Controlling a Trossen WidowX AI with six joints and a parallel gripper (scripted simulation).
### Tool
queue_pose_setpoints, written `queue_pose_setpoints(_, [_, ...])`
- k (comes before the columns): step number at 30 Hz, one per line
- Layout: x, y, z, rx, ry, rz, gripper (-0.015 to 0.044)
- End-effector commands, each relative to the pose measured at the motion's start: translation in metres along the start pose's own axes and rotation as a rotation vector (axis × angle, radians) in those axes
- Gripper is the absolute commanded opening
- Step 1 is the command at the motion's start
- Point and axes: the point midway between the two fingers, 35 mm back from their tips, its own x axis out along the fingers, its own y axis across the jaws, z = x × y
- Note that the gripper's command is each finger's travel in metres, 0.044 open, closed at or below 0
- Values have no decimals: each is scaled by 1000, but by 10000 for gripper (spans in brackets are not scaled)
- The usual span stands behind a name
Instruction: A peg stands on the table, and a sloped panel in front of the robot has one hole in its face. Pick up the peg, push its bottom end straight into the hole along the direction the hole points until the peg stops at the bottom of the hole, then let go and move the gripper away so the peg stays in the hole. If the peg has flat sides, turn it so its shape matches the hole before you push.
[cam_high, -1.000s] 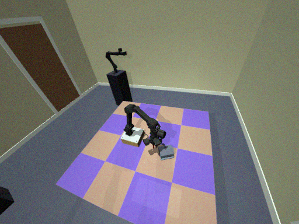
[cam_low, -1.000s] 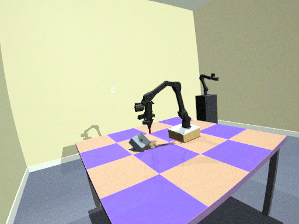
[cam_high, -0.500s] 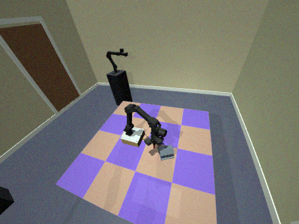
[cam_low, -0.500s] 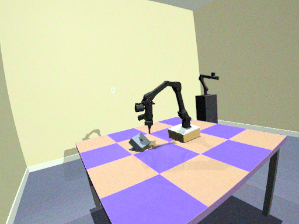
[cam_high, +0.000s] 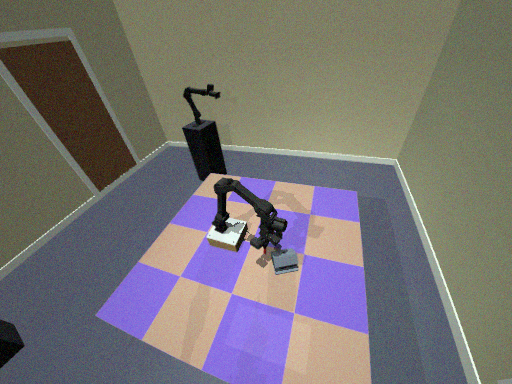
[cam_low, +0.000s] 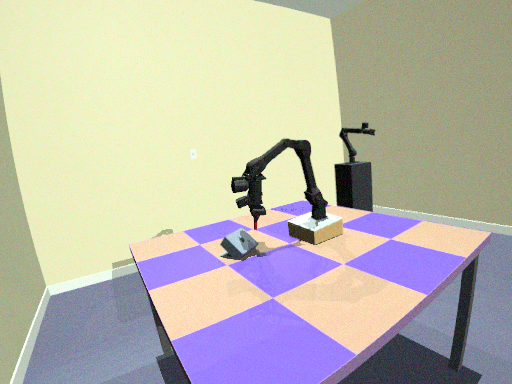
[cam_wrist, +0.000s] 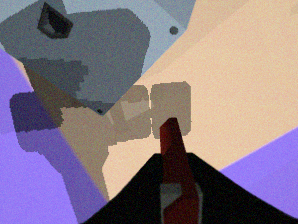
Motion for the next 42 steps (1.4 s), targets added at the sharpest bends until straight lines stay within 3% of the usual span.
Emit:
queue_pose_setpoints(1, [-1,1,1,-47,-9,-13,0])
queue_pose_setpoints(42, [-9,23,5,-560,-50,-112,0])
